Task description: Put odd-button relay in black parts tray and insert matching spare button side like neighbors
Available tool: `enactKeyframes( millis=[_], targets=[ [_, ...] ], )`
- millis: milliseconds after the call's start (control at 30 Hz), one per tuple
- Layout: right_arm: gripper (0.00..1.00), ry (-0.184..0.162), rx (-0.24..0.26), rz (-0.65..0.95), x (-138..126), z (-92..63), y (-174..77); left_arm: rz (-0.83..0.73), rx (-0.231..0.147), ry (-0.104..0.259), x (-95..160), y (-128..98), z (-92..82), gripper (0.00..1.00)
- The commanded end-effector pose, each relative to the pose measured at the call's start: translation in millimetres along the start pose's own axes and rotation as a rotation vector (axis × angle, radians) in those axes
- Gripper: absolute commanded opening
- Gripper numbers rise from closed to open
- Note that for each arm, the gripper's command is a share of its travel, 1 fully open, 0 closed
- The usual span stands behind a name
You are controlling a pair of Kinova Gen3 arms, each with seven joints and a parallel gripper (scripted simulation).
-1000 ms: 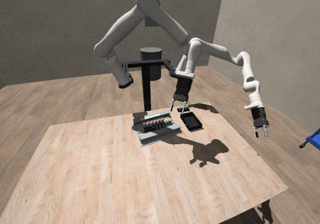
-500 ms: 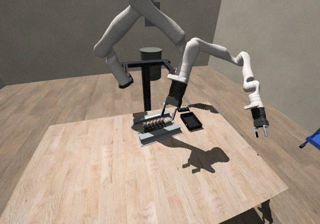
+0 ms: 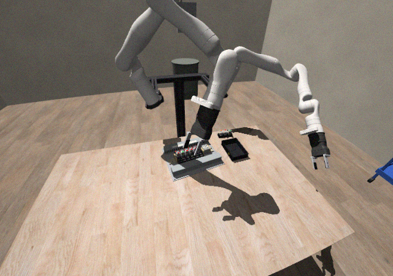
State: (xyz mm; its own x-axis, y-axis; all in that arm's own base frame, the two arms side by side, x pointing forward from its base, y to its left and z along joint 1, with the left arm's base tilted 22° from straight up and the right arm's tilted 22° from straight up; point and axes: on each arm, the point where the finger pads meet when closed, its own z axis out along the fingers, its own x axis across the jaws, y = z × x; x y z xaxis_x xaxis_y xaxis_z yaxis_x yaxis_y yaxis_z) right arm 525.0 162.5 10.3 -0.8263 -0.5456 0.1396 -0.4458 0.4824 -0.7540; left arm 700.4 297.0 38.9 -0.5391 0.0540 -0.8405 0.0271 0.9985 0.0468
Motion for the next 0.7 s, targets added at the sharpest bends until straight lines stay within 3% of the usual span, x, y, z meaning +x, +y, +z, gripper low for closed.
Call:
enactKeyframes(
  millis=[0,667],
  targets=[
    [1.00,0.024,-0.020,0.052,6,8.8,-15,0.001,0.000,-0.002,-2,0,-0.3,1.00],
    [1.00,0.158,-0.107,0.323,51,55.6,-81,0.001,0.000,-0.002,-2,0,-0.3,1.00]
  ],
)
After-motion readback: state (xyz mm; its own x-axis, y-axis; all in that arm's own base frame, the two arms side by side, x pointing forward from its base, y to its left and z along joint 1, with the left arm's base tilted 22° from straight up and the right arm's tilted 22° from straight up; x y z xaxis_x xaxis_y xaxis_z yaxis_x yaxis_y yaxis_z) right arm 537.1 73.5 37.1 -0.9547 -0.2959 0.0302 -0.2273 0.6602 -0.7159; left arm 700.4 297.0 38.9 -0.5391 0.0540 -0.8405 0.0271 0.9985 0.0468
